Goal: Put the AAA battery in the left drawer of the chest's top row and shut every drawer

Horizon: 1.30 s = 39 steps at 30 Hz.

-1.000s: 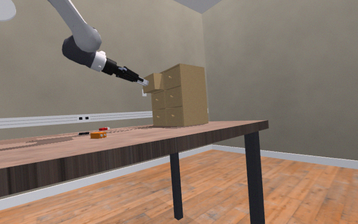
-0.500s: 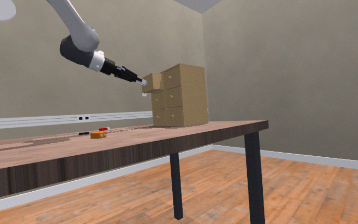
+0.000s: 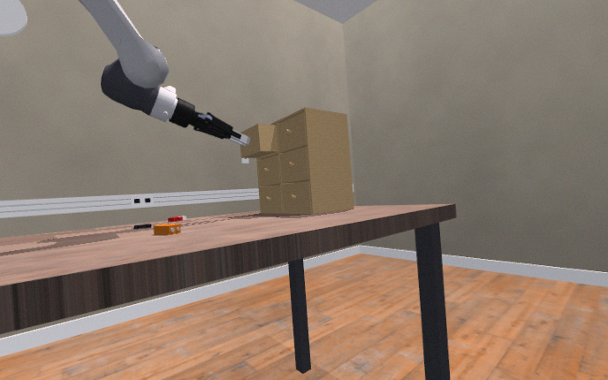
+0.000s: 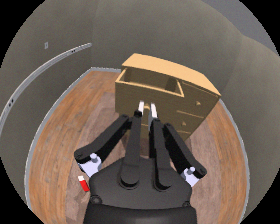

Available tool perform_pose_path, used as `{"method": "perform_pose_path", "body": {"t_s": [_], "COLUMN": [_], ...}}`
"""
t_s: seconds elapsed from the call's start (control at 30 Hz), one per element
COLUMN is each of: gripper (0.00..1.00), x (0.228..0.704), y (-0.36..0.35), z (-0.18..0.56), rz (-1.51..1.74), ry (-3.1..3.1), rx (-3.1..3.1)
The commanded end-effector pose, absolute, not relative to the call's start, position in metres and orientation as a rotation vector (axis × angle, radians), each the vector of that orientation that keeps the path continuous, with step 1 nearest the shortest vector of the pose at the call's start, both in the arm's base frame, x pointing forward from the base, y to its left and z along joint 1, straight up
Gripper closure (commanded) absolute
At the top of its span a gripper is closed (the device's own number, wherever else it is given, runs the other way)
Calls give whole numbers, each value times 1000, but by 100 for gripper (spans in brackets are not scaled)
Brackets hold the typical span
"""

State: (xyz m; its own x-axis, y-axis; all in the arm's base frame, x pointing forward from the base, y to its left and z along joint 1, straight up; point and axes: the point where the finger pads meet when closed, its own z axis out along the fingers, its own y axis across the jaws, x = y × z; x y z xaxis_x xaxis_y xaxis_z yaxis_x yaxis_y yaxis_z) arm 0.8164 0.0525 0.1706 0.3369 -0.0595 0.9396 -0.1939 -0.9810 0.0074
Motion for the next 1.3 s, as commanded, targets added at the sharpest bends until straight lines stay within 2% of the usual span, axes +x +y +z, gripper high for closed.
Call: {"method": "perform_pose_path", "body": {"t_s": [0.0,0.23,0.47,0.83,1.27], "gripper": [83,81,72,72,72], "x": [816,816,816,812,767], "y": [52,52,52,53,62], "z": [171,171,171,171,171], "rz": [1731,1731,1731,1731,1731], "ry": [-242,-242,-242,-242,-242], "rx": [2472,2472,2472,2472,2472]}}
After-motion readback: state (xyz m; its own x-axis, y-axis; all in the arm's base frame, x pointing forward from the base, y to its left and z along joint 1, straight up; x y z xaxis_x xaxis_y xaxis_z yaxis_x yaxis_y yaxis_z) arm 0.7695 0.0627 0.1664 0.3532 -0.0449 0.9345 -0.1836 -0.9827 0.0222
